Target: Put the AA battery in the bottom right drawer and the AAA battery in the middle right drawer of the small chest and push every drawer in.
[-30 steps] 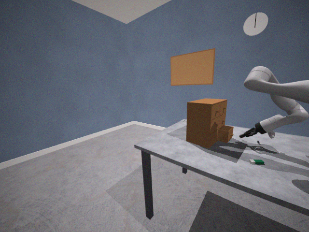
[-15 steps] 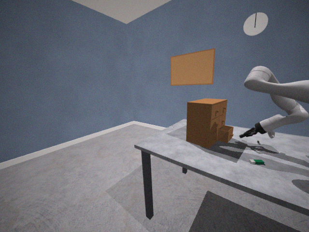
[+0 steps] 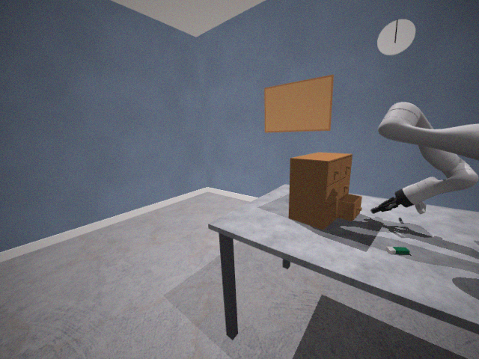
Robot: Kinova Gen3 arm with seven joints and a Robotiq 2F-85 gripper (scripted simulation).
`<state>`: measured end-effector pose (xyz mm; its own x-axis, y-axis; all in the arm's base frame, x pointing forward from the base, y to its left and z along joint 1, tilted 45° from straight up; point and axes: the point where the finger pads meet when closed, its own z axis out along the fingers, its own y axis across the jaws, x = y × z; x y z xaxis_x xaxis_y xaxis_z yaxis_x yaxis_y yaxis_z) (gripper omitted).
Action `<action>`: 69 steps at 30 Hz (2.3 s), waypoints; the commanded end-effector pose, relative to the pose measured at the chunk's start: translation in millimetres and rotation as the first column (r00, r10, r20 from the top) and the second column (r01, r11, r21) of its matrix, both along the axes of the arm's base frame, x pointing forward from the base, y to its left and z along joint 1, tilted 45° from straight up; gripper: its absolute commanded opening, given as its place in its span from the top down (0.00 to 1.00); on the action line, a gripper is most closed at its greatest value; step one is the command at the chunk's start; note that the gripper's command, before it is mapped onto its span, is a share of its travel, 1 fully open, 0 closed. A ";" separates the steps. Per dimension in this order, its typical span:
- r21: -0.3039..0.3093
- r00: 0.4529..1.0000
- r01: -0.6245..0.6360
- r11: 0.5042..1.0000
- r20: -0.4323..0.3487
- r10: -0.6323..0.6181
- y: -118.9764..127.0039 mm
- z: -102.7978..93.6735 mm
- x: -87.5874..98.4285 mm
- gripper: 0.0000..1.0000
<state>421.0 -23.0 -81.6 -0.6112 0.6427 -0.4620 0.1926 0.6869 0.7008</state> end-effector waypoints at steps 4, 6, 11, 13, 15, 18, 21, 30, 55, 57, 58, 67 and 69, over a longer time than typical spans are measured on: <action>-0.001 1.000 0.001 1.000 0.001 -0.001 -0.7 0.4 0.3 1.00; -0.001 1.000 0.001 1.000 0.001 -0.001 -0.7 0.4 0.3 1.00; -0.001 1.000 0.001 1.000 0.001 -0.001 -0.7 0.4 0.3 1.00; -0.001 1.000 0.001 1.000 0.001 -0.001 -0.7 0.4 0.4 1.00; -0.001 1.000 0.001 1.000 0.001 -0.001 -0.7 0.4 0.5 1.00; -0.001 1.000 0.001 1.000 0.001 -0.001 -0.8 0.4 0.7 1.00; -0.001 1.000 0.001 1.000 0.001 -0.001 -0.9 0.3 1.2 1.00; -0.001 1.000 0.001 1.000 0.001 -0.001 -1.5 -0.2 5.1 1.00; -0.001 1.000 0.001 1.000 0.001 -0.001 -5.3 -3.1 29.3 1.00; -0.001 1.000 0.001 1.000 0.001 -0.001 -5.8 -3.5 32.6 1.00; -0.001 1.000 0.001 1.000 0.001 -0.001 -6.1 -3.7 34.3 1.00; -0.001 1.000 0.001 1.000 0.001 -0.001 -8.0 -5.2 46.6 1.00; -0.001 1.000 0.001 1.000 0.001 -0.001 -8.6 -5.6 50.2 1.00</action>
<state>466.6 -30.5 -89.2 -0.6127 0.6453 -0.4564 0.1988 0.6847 0.7012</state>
